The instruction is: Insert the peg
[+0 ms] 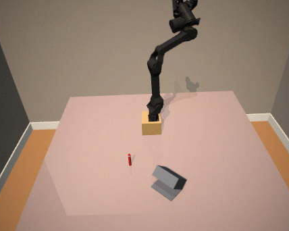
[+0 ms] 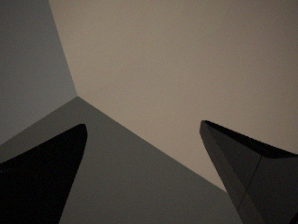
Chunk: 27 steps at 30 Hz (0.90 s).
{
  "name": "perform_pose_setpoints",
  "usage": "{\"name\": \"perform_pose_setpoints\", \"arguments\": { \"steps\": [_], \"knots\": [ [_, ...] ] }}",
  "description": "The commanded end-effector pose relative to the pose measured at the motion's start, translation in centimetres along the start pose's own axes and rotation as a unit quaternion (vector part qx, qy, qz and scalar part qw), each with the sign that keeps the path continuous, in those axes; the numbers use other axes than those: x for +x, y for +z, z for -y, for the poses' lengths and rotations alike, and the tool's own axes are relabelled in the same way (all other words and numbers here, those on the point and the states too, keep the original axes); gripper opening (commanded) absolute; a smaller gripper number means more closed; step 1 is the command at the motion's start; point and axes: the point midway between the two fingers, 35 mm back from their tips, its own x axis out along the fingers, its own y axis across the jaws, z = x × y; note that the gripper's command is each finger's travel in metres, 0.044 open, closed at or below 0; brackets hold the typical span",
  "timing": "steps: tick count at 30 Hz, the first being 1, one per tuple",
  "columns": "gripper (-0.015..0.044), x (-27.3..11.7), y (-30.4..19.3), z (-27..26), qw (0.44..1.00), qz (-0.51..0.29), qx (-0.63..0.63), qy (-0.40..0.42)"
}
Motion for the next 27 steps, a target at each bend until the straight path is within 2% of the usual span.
{"name": "perform_pose_setpoints", "arguments": {
  "steps": [1,8,27],
  "knots": [
    [0.0426,0.0,0.1,0.0,1.0,0.001,0.0,0.001],
    [0.044,-2.1,2.7,-0.5,0.998,0.059,-0.016,0.027],
    [0.044,-8.3,8.1,-2.4,0.968,0.213,-0.129,0.008]
  ]
}}
